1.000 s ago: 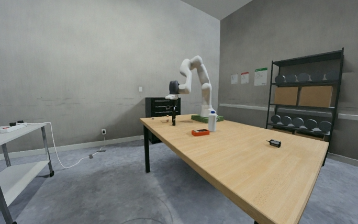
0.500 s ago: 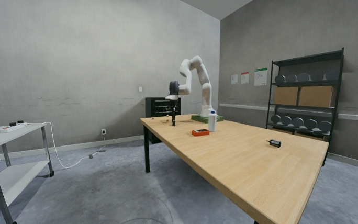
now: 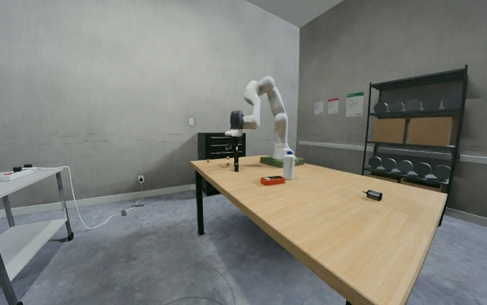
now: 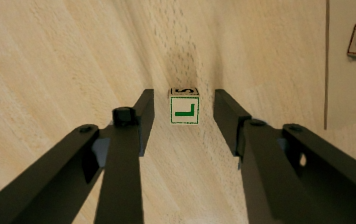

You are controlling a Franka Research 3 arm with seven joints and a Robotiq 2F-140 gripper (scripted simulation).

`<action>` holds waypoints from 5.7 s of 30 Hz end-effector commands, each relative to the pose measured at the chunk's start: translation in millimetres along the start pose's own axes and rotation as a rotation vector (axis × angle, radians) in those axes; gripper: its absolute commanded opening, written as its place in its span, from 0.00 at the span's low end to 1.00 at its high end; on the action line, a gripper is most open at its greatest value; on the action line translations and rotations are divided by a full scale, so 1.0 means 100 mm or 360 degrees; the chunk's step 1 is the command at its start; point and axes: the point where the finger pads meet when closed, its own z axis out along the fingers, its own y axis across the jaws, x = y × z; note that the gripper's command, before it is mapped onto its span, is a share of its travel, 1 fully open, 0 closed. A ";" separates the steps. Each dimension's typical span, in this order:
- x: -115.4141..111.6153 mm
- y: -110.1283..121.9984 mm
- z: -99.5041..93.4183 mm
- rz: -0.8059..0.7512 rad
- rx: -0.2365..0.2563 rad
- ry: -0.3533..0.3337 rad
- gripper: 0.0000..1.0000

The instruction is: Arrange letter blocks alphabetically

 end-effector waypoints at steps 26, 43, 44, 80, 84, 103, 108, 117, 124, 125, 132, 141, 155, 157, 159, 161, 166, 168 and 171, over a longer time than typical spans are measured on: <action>0.02 -0.01 -0.01 0.0010 0.0003 0.0006 0.32; 0.02 -0.01 -0.01 0.0010 0.0003 0.0006 0.22; 0.02 -0.01 -0.01 0.0010 0.0003 0.0006 0.22; 0.02 -0.01 -0.50 0.0010 0.0003 0.0007 0.22; 0.02 -0.01 -0.64 0.0010 0.0003 0.0006 0.22; 0.01 -0.01 -1.01 0.0010 0.0003 0.0006 0.22; 0.01 -0.01 -1.01 0.0010 0.0003 0.0006 0.22; 0.16 0.29 -1.03 0.0404 0.0001 0.0006 0.22; 0.23 0.44 -1.03 0.0603 0.0001 0.0006 0.22; 0.23 0.46 -1.03 0.0628 0.0001 0.0006 0.22; 0.29 0.60 -1.04 0.0815 0.0001 0.0006 0.22; 0.35 0.77 -1.05 0.1032 0.0001 0.0006 0.22; 0.43 1.05 -1.05 0.1377 0.0001 0.0006 0.22; 0.44 1.09 -1.05 0.1427 0.0001 0.0006 0.22; 0.45 1.13 -1.05 0.1479 0.0002 0.0006 0.22; 0.46 1.17 -1.06 0.1530 0.0002 0.0006 0.22; 0.48 1.27 -1.06 0.1657 0.0002 0.0006 0.22; 0.49 1.31 -1.06 0.1705 0.0002 0.0005 0.22; 0.50 1.37 -1.06 0.1775 0.0003 0.0005 0.22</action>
